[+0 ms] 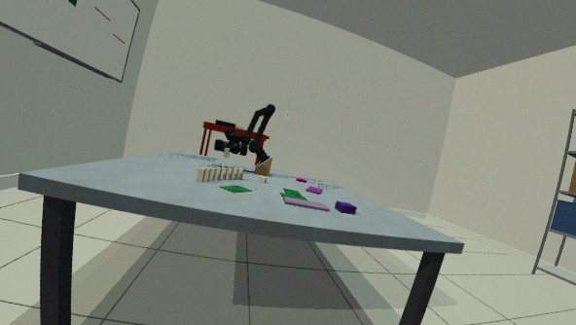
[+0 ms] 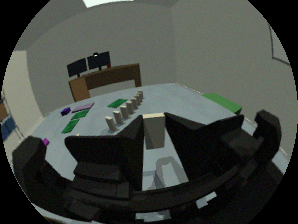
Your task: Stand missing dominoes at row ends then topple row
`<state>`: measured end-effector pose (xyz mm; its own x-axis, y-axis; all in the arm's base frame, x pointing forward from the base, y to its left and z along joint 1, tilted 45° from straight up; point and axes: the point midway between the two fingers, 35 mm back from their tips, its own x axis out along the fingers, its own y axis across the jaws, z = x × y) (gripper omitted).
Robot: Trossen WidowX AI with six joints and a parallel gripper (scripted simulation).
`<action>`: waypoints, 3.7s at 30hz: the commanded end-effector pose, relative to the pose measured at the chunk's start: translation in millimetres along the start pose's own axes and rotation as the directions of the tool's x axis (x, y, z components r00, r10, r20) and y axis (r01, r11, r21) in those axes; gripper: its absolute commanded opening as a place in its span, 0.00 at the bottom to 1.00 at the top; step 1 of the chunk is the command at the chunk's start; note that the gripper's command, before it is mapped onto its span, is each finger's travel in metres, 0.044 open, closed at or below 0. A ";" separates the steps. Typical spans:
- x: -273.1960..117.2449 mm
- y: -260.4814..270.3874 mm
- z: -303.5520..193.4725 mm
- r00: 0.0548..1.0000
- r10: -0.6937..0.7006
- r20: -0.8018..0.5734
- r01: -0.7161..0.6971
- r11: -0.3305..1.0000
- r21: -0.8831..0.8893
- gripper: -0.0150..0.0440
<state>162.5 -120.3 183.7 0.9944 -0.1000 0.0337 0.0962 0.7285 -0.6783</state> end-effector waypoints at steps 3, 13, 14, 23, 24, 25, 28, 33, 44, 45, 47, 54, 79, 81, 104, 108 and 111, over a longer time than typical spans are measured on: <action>-1.6 3.6 0.2 1.000 0.007 0.006 -0.007 1.000 -0.022 0.44; -1.6 3.6 0.2 1.000 0.007 0.006 -0.007 1.000 -0.022 0.44; -1.6 3.6 0.2 1.000 0.007 0.006 -0.007 1.000 -0.022 0.44; 0.3 0.7 -5.3 1.000 0.010 0.006 -0.010 1.000 -0.029 0.44; 0.5 0.3 -6.1 1.000 0.010 0.006 -0.010 0.999 -0.030 0.44; 0.8 -0.1 -7.0 1.000 0.010 0.006 -0.010 0.999 -0.031 0.44; 1.7 -1.2 -9.8 1.000 0.012 0.006 -0.011 0.999 -0.035 0.44; 3.2 -2.8 -14.5 1.000 0.013 0.006 -0.013 0.999 -0.040 0.44; 6.4 -5.2 -25.7 1.000 0.018 0.006 -0.017 0.999 -0.052 0.44; 6.7 -5.3 -26.8 1.000 0.018 0.006 -0.018 0.998 -0.053 0.44; 7.3 -5.5 -28.9 1.000 0.019 0.006 -0.019 0.998 -0.055 0.44; 9.3 -5.7 -36.6 1.000 0.022 0.006 -0.021 0.998 -0.062 0.44; 15.8 0.2 -65.2 0.999 0.033 0.004 -0.032 0.996 -0.088 0.44; 16.2 1.1 -67.6 0.999 0.034 0.004 -0.033 0.995 -0.090 0.44; 16.6 1.8 -69.2 0.999 0.034 0.004 -0.034 0.995 -0.092 0.88; 16.6 1.8 -69.2 0.999 0.034 0.004 -0.034 0.995 -0.092 1.00; 16.5 1.1 -67.1 0.999 0.034 0.004 -0.034 0.995 -0.092 1.00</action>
<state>176.1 -166.6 132.3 0.9976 -0.0686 0.0127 0.0556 0.6710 -0.7394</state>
